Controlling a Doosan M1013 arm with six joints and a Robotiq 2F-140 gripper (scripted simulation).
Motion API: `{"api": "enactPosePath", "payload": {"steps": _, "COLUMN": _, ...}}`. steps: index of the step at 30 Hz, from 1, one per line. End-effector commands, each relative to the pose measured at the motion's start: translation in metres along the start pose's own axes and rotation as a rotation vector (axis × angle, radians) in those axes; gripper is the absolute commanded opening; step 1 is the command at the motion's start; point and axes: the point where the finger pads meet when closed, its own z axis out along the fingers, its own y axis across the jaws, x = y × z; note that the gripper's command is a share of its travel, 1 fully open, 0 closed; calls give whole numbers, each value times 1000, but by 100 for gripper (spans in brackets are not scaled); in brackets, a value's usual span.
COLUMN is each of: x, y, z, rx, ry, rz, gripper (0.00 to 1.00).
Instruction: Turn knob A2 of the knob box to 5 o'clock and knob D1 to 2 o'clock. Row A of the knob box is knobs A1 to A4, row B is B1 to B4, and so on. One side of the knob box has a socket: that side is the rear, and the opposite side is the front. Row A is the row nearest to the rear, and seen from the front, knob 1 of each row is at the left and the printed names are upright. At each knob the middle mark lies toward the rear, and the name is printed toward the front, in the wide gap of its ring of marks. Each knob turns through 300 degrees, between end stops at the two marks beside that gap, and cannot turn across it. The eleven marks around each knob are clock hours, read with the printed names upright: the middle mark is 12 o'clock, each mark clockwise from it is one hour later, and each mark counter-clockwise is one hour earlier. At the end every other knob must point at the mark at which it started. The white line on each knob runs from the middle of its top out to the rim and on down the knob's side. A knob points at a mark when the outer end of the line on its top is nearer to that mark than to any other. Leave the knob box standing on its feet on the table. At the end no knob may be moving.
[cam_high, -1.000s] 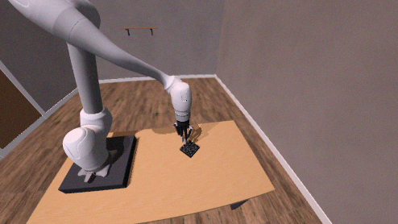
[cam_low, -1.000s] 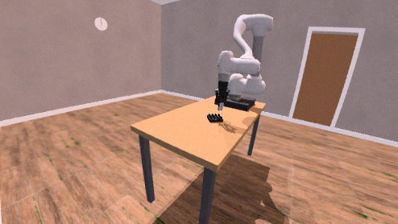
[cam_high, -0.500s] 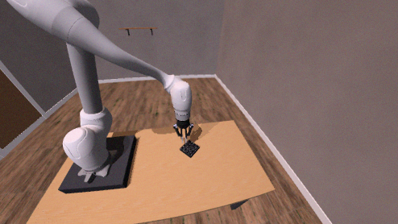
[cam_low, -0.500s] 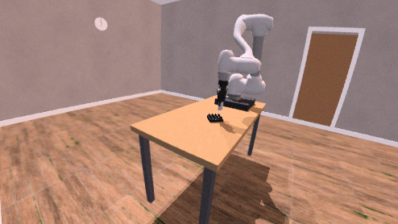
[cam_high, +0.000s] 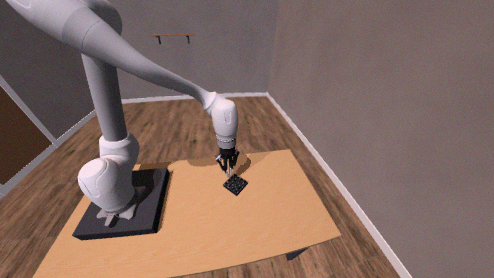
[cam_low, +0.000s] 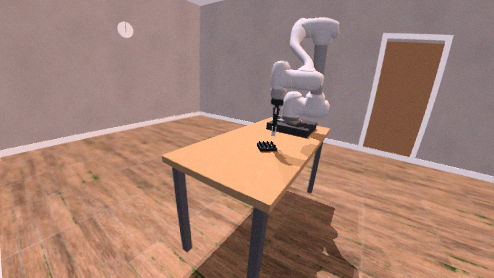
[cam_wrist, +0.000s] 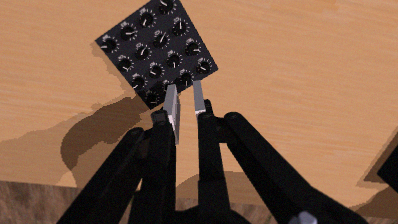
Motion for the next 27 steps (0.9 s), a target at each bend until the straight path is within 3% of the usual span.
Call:
{"api": "enactPosePath", "payload": {"steps": 1, "x": 0, "y": 0, "z": -1, "rx": 2, "ry": -13, "rz": -96, "gripper": 12}}
{"api": "enactPosePath", "payload": {"steps": 11, "x": 0, "y": 0, "z": -5, "rx": 5, "ry": -12, "rz": -422, "gripper": 12}}
{"api": "enactPosePath", "payload": {"steps": 27, "x": 0, "y": 0, "z": -5, "rx": 5, "ry": -12, "rz": -436, "gripper": 12}}
